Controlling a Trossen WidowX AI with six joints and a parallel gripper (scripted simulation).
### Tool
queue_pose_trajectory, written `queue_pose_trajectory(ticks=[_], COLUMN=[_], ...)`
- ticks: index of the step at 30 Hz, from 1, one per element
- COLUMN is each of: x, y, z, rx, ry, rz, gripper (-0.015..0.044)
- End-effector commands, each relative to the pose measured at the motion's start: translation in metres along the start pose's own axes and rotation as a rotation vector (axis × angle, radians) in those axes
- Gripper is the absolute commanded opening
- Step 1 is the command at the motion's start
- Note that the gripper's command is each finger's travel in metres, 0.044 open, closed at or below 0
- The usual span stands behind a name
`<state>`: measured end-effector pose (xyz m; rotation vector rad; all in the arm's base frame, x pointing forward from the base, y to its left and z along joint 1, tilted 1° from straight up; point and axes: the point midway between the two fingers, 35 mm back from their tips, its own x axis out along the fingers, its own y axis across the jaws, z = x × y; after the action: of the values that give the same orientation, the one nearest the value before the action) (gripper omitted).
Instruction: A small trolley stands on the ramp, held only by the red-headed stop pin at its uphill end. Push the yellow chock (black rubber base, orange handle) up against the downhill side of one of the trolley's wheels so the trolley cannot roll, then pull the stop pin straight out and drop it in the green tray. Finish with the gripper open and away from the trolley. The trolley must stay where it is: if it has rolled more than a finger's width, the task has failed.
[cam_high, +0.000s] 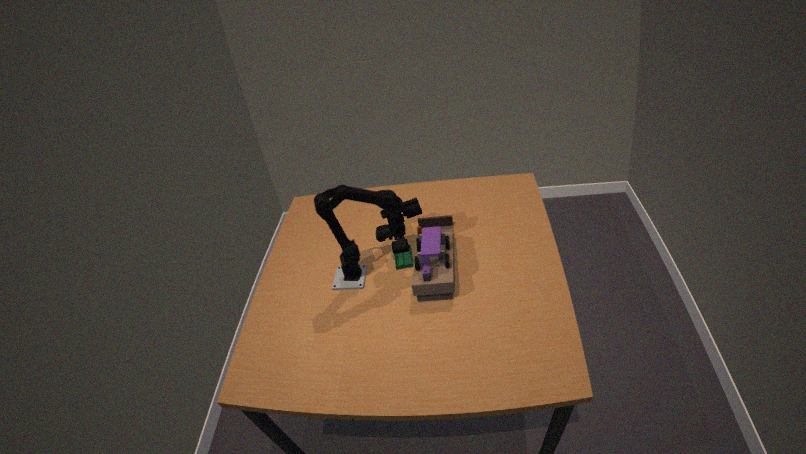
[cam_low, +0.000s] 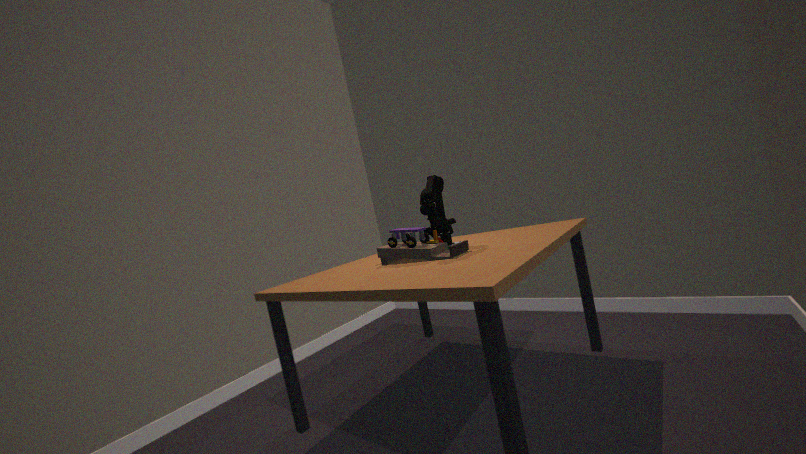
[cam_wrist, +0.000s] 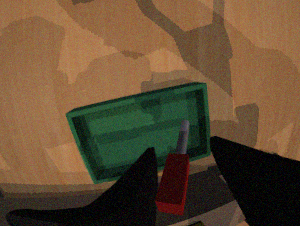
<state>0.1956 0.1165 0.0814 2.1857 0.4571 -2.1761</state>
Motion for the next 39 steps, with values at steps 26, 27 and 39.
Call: queue_pose_trajectory(ticks=[26, 27, 39], x=[0.006, 0.006, 0.009], y=[0.019, 0.019, 0.027], z=[-0.001, -0.001, -0.001], rx=[-0.004, -0.004, -0.004], ry=[-0.003, -0.003, -0.003], rz=[-0.003, -0.003, -0.002], gripper=[0.019, 0.019, 0.019])
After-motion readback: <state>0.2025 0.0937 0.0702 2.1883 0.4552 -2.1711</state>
